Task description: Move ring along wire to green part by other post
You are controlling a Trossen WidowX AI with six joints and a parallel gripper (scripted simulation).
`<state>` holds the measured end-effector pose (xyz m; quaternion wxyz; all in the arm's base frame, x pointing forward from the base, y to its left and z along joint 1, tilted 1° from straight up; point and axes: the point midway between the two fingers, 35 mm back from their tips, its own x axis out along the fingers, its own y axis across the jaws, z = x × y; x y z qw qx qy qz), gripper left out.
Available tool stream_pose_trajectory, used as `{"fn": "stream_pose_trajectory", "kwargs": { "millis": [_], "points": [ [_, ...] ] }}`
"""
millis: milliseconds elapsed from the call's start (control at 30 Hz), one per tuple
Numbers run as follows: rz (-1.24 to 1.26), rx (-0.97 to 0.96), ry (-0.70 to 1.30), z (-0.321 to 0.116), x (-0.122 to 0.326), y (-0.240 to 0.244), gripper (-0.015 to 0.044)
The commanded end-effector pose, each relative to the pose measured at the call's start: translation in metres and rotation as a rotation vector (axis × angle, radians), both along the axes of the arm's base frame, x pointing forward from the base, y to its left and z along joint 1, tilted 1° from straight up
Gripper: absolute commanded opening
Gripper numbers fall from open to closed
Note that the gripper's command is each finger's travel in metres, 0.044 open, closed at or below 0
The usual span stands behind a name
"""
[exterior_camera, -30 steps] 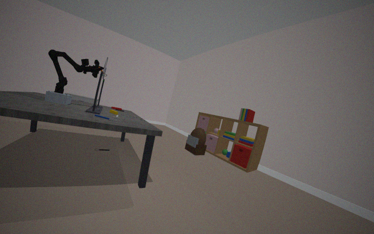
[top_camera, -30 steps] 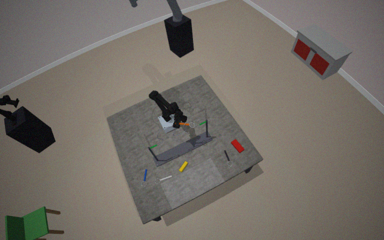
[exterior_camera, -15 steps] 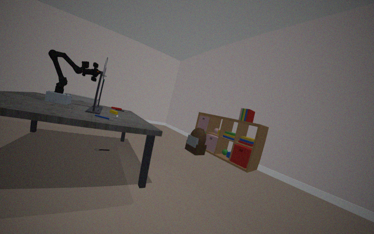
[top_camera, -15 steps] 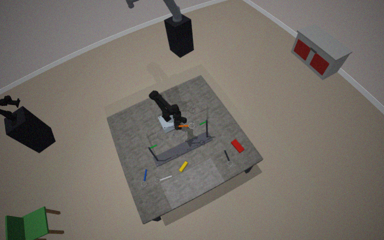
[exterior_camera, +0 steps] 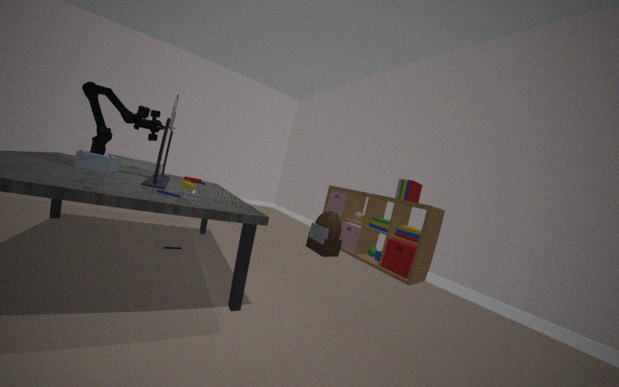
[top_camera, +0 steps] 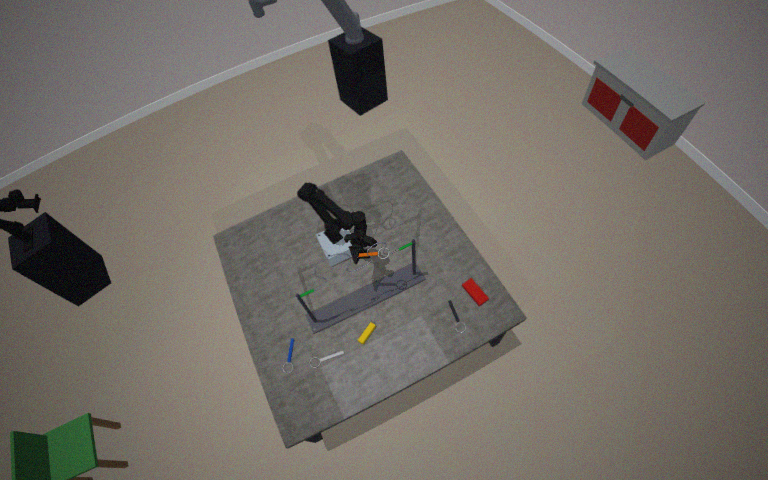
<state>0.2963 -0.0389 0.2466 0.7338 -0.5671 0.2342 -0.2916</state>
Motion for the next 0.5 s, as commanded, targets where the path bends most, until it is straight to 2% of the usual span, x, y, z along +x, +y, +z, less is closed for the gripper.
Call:
{"fn": "stream_pose_trajectory", "kwargs": {
  "millis": [0,467],
  "points": [
    [-0.005,0.083,-0.018,-0.012,0.002,0.005,-0.0150],
    [0.078,0.333,-0.110,-0.050,0.015,0.018,-0.0150]
  ]
}}
